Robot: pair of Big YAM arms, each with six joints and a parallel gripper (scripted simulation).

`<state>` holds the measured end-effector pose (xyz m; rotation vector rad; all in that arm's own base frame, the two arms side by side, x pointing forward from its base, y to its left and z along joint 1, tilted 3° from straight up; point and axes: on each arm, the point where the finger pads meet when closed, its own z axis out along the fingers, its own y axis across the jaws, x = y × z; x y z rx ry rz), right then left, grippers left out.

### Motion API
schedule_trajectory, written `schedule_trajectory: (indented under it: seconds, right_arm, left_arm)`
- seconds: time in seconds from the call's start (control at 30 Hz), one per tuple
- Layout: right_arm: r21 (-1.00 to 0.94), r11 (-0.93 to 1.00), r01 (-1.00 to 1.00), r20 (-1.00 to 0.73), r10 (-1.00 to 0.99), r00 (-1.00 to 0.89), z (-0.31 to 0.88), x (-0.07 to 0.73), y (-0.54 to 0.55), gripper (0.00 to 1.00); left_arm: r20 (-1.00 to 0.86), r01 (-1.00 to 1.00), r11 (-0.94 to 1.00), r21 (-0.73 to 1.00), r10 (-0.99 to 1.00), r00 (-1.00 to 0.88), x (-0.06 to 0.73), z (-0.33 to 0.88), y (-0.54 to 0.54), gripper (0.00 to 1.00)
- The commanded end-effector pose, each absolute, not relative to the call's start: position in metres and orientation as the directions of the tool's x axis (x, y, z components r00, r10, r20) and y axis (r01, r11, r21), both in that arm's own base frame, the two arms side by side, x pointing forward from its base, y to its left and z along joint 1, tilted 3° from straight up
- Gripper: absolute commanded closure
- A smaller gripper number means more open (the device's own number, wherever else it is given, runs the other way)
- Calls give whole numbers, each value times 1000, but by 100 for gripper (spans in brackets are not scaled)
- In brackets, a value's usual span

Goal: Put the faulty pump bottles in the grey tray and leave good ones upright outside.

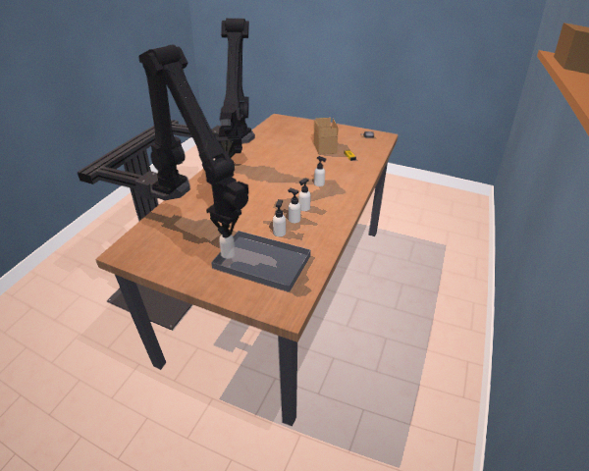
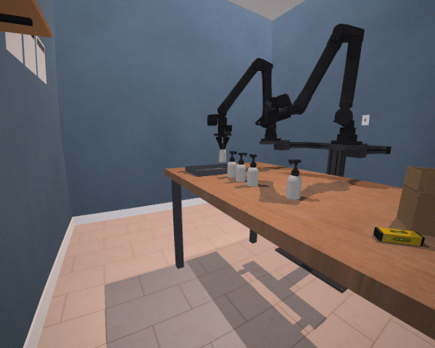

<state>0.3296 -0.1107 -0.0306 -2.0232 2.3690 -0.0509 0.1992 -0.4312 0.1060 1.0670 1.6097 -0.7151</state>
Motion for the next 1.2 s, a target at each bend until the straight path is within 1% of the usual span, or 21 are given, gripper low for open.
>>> schedule_trajectory:
  seconds: [0.0, 0.13, 0.43, 0.5, 0.53, 0.77, 1.17]
  right_arm:
    - [-46, 158, -986, 2, -987, -158, -37, 334, -114, 78]
    - [-23, 158, -987, -2, -987, -158, -47, 323, -111, 78]
    - [-25, 158, -987, -2, -987, -158, -58, 325, -111, 78]
    - [-61, 157, -986, 5, -987, -158, -56, 343, -118, 78]
    - [-42, 158, -987, 1, -987, -158, -62, 333, -114, 78]
    - [-34, 158, -987, 0, -987, -158, -73, 330, -113, 78]
    - [-56, 157, -986, 4, -987, -158, -77, 340, -117, 78]
  left_arm:
    - [-963, 898, 437, 55, 261, -68, 204, 117, -435, 100]
    - [-963, 898, 437, 55, 261, -68, 204, 117, -435, 100]
    - [-963, 898, 437, 55, 261, -68, 204, 117, -435, 100]
    - [-963, 898, 437, 55, 261, -68, 204, 117, -435, 100]
    - [-963, 898, 437, 55, 261, -68, 204, 117, -435, 100]
    - [-963, 898, 437, 55, 261, -68, 204, 117, -435, 100]
    - [-963, 898, 437, 55, 261, -68, 204, 117, -435, 100]
